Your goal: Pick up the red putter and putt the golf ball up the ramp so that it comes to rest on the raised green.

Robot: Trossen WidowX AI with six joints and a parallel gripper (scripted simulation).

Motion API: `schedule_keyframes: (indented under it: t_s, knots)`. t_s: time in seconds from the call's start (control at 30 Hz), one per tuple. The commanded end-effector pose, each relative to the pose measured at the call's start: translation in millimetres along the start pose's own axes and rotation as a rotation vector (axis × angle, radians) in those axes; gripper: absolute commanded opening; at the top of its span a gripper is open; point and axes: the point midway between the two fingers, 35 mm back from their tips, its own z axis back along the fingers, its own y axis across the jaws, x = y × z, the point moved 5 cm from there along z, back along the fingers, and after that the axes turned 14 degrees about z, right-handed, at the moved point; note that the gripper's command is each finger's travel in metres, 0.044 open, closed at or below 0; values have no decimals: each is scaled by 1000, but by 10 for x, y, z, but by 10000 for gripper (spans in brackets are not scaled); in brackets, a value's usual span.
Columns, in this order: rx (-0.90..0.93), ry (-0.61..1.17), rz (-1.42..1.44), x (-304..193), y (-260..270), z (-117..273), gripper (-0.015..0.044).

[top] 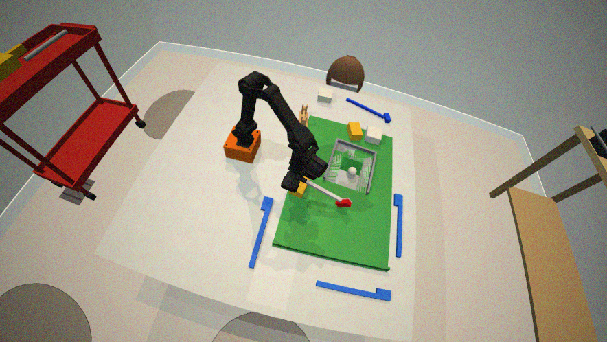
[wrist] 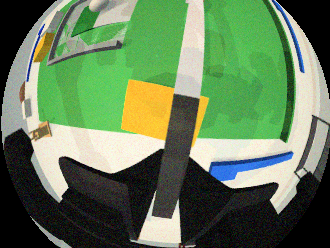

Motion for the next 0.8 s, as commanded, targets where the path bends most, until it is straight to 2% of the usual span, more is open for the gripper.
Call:
schedule_keyframes:
  t_s: [0.0,0.17,0.77]
  knots:
    - [-15,-22,-3,26,-10,238,0]
    - [-15,-22,-3,9,2,461,0]
    - [-14,-21,0,17,-6,399,0]
